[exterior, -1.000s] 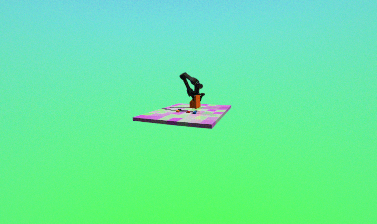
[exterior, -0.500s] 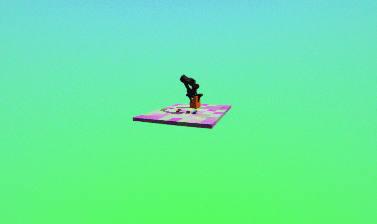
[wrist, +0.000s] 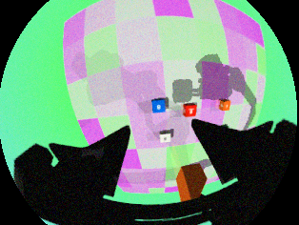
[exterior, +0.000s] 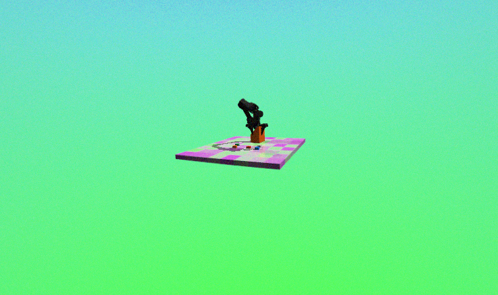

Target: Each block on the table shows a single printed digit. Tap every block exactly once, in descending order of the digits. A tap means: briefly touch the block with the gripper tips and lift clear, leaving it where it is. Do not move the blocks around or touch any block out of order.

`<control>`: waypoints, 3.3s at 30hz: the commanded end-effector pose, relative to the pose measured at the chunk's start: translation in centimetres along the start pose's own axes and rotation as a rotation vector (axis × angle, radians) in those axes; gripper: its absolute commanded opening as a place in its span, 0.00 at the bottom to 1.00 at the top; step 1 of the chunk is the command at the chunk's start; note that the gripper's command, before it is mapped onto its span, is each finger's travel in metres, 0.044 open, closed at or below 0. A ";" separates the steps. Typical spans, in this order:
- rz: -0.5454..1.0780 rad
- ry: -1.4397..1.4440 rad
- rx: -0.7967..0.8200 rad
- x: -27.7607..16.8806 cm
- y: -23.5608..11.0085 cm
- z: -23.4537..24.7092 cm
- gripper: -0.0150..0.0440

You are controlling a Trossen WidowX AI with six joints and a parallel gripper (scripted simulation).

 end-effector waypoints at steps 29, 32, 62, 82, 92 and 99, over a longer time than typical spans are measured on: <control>0.003 -0.006 -0.011 -4.6 0.1 -7.9 0.93; 0.003 -0.006 -0.011 -4.6 0.1 -7.9 0.93; 0.007 -0.007 -0.019 -8.3 -0.1 -22.1 0.93; -0.003 -0.006 -0.001 -0.2 -0.3 -3.2 0.93; -0.001 -0.004 -0.006 0.0 0.0 -0.1 0.93; 0.000 -0.003 -0.010 0.0 8.2 -0.2 0.62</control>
Point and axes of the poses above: the point midway between the two fingers, 35 mm back from their tips, its own y axis out along the fingers, its own z axis across the jaws, x = y × z, the point moved 1 cm from there along -y, back along the fingers, and after that the axes turned 15 degrees about -y, right-handed, at the moved point
